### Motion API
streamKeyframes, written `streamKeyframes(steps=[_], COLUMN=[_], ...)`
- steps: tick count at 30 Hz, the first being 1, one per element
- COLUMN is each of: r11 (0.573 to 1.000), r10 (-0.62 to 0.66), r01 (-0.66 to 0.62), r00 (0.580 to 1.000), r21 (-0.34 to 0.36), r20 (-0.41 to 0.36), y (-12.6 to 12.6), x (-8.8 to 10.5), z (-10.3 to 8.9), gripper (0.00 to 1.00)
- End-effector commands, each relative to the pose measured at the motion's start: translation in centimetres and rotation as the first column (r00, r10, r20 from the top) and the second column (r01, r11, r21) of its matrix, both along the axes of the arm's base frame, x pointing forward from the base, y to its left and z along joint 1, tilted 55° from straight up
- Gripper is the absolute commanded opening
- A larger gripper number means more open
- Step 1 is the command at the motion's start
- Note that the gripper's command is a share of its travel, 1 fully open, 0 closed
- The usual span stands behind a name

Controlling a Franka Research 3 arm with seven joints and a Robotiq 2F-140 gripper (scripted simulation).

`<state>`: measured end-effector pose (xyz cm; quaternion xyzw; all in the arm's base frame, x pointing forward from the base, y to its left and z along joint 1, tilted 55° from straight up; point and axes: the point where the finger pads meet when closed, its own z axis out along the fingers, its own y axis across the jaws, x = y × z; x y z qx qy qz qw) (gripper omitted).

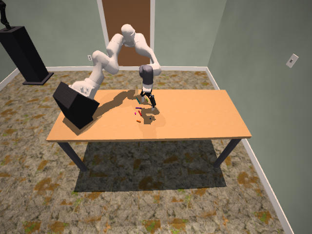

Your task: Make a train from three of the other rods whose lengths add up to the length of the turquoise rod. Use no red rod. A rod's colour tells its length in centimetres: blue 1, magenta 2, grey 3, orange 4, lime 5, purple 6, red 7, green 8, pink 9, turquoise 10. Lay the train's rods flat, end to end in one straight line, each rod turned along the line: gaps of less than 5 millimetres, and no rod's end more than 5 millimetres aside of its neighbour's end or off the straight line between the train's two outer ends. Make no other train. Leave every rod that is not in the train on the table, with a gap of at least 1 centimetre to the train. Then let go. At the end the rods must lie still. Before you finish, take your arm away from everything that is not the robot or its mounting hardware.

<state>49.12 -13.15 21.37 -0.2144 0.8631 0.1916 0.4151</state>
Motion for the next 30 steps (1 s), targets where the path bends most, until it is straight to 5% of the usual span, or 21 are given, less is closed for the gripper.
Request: streamKeyframes(steps=[1,18,30], r11=[0.993,0.942,0.866], r10=[-0.072,-0.196,-0.271], r01=[0.079,0.247,0.389], r00=[0.995,0.954,0.893], r21=[0.088,0.227,0.314], r20=[-0.073,-0.226,-0.358], y=[0.5,2.0,3.1], x=[-0.1,-1.2,-2.1], z=[0.2,0.4,0.4], gripper=[1.00,1.00,1.00])
